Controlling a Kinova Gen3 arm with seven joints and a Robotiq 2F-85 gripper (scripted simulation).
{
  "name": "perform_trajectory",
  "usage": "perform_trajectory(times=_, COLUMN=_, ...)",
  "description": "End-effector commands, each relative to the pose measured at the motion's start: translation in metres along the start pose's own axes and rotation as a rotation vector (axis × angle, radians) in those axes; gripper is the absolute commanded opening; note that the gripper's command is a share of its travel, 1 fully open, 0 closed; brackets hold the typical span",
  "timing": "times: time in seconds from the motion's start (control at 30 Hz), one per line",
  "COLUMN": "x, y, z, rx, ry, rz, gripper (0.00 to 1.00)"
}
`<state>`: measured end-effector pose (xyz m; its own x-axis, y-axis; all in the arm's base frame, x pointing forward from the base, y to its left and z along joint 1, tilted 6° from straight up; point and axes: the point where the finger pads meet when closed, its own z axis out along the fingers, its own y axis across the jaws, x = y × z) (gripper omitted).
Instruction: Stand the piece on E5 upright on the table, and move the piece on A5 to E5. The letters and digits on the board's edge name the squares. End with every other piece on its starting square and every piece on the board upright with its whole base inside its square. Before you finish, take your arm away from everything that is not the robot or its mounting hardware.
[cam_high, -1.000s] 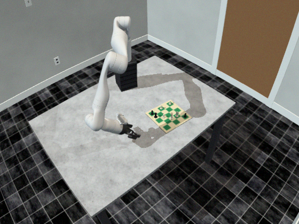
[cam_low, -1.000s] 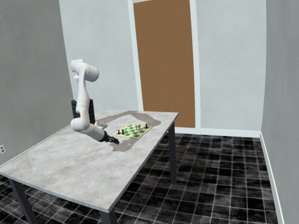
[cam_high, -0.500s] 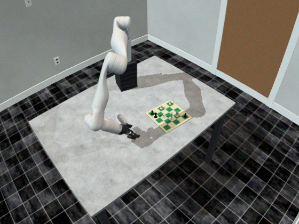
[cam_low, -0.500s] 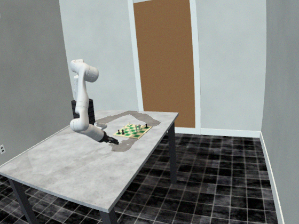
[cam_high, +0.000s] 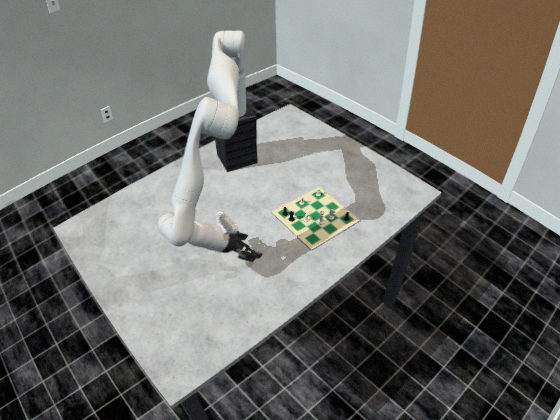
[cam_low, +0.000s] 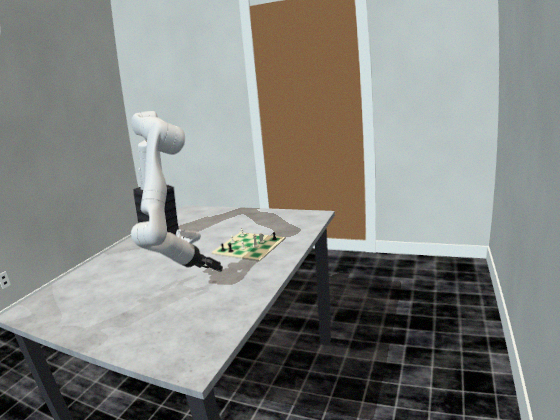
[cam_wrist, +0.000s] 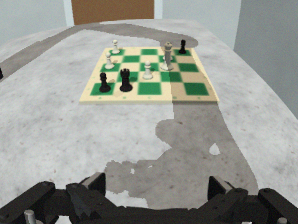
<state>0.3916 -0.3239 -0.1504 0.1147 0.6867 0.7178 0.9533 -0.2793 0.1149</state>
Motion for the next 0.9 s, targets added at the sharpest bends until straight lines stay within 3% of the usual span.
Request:
perform_trajectory(times=0.0, x=0.0003, y=0.0008, z=-0.0010, rx=-0.001, ry=-0.001, rz=-0.001, gripper=1.00)
perform_trajectory(times=0.87, x=0.0068, y=0.0009, z=-0.0070, rx=-0.001, ry=-0.001, rz=-0.001, gripper=1.00)
